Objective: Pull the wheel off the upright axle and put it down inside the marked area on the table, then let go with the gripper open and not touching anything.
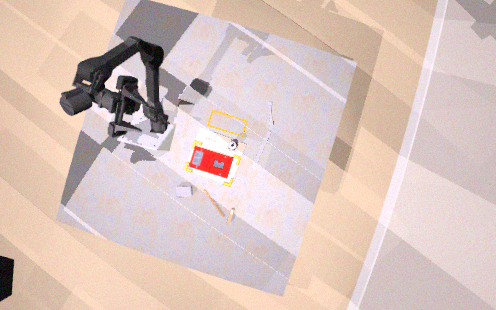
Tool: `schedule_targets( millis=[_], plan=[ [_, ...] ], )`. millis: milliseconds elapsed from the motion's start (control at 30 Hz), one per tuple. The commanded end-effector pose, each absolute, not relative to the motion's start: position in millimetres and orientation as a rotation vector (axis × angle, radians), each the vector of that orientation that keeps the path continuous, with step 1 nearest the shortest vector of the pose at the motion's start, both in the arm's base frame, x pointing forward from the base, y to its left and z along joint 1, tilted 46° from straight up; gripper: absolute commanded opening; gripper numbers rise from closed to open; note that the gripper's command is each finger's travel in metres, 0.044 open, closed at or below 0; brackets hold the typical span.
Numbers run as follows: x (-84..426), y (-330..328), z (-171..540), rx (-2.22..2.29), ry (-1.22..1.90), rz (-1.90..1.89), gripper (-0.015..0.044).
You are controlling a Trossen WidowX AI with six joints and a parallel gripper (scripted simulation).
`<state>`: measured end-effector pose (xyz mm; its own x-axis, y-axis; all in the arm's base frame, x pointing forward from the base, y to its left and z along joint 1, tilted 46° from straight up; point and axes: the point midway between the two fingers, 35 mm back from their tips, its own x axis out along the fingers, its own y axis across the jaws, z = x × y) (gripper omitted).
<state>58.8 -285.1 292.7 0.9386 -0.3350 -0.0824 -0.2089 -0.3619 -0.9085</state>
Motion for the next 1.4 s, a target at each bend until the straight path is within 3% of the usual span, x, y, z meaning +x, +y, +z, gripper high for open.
schedule_targets(
  millis=[0,100,533,1000,1267,1367],
  plan=[
    [60,-285,292,-1.963,0.389,-0.13,0.0374],
    [83,-288,280,-2.052,0.338,-0.007,0.03],
    [201,-271,206,-2.571,-0.156,0.667,0.03],
    [320,-172,125,-2.808,-1.308,1.087,0.03],
    [357,-93,76,-2.649,-2.179,1.094,0.03],
    [359,-86,73,-2.623,-2.254,1.084,0.03]
  ],
)
